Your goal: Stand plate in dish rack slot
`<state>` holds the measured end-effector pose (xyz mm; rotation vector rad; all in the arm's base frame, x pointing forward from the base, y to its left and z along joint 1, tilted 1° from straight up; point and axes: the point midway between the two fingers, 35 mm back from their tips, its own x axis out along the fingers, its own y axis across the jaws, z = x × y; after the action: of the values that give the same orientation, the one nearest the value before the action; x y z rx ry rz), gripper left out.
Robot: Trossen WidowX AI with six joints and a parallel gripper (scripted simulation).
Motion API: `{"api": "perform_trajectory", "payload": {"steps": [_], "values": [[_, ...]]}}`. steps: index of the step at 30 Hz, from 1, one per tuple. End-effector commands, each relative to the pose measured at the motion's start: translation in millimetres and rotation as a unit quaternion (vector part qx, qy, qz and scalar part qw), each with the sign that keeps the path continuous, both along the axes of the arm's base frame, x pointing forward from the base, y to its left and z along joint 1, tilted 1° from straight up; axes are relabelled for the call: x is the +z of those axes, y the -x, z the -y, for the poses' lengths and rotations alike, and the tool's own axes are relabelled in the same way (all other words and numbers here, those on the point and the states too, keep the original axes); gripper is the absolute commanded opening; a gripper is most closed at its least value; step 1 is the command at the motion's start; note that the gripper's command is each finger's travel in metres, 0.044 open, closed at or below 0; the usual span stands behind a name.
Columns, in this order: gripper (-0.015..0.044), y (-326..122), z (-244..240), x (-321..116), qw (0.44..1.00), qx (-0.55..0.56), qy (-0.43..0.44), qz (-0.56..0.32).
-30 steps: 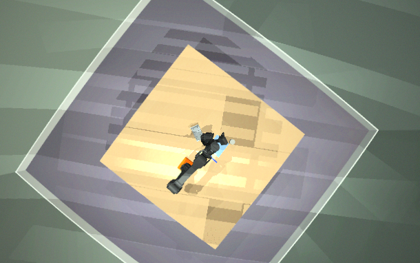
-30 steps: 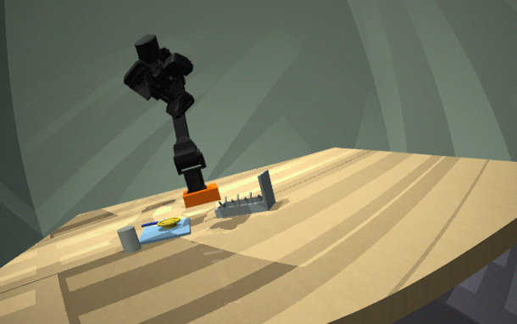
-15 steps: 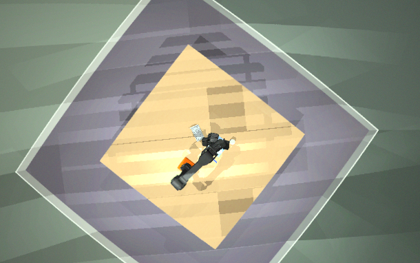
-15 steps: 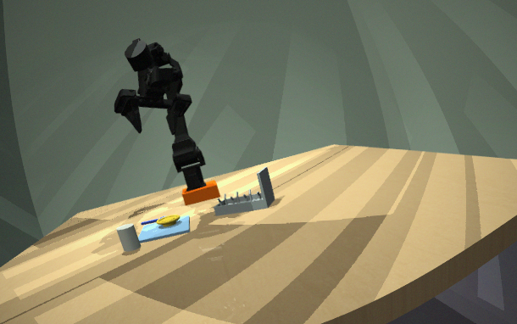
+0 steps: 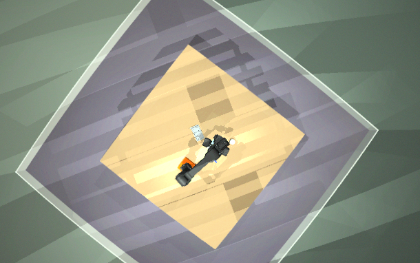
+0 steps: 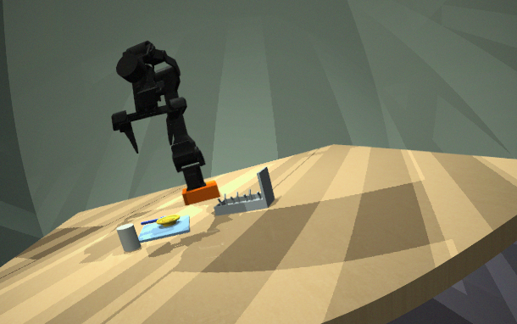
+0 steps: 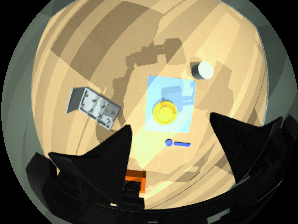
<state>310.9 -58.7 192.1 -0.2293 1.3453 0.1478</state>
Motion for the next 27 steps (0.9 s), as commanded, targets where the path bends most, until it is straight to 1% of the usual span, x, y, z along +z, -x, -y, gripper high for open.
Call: {"api": "perform_trajectory", "payload": {"steps": [1, 6, 12, 14, 21, 23, 27], "values": [[0.0400, 10.4, 6.1, -4.3, 0.997, -0.053, -0.007, -0.047], [0.0400, 21.5, 10.6, -7.2, 0.990, -0.102, -0.011, -0.094], [0.0400, 21.4, 11.1, -9.3, 0.990, -0.104, -0.011, -0.096], [0.0400, 18.5, 13.9, -25.2, 0.990, -0.104, -0.011, -0.096], [0.0400, 20.1, 25.1, -113.3, 0.990, -0.104, -0.010, -0.096], [0.0400, 21.9, 25.4, -121.2, 0.990, -0.104, -0.010, -0.096], [0.0400, 21.9, 25.4, -121.4, 0.990, -0.104, -0.010, -0.096]]}}
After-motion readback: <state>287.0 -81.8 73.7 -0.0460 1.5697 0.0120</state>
